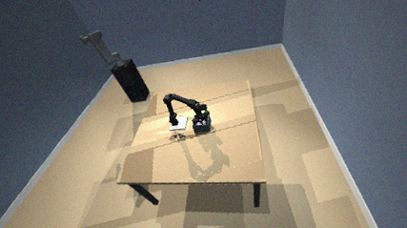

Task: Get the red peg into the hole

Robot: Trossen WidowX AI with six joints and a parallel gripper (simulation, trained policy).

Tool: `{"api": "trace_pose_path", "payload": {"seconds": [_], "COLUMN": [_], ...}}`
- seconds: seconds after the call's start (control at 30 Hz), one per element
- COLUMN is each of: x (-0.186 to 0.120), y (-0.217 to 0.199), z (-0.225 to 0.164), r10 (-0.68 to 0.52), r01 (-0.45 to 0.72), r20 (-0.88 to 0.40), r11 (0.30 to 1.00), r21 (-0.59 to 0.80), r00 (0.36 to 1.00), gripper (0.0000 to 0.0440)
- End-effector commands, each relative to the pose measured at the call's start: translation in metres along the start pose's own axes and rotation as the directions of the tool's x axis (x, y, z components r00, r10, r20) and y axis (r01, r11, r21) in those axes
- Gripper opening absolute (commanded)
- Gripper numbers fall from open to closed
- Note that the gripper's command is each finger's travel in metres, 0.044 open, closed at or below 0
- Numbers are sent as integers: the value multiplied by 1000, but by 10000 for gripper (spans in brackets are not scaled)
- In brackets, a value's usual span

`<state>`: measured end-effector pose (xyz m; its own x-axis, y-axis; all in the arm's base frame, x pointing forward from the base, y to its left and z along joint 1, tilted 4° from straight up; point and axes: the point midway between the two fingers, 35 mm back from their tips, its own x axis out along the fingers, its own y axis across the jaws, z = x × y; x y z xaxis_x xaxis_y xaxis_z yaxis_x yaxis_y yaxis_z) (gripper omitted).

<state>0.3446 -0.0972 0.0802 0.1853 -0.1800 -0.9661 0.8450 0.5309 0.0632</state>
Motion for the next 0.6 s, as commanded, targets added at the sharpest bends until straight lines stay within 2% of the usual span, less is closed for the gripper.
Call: {"api": "trace_pose_path", "payload": {"seconds": [0.0,0.57], "x": [0,-4], "y": [3,-1], "z": [11,55], "r10": [-4,-17], "r01": [5,17], "r20": [5,18], "r11": [1000,1000], "r21": [-9,-1], "r00": [1000,1000], "gripper": [195,172]}}
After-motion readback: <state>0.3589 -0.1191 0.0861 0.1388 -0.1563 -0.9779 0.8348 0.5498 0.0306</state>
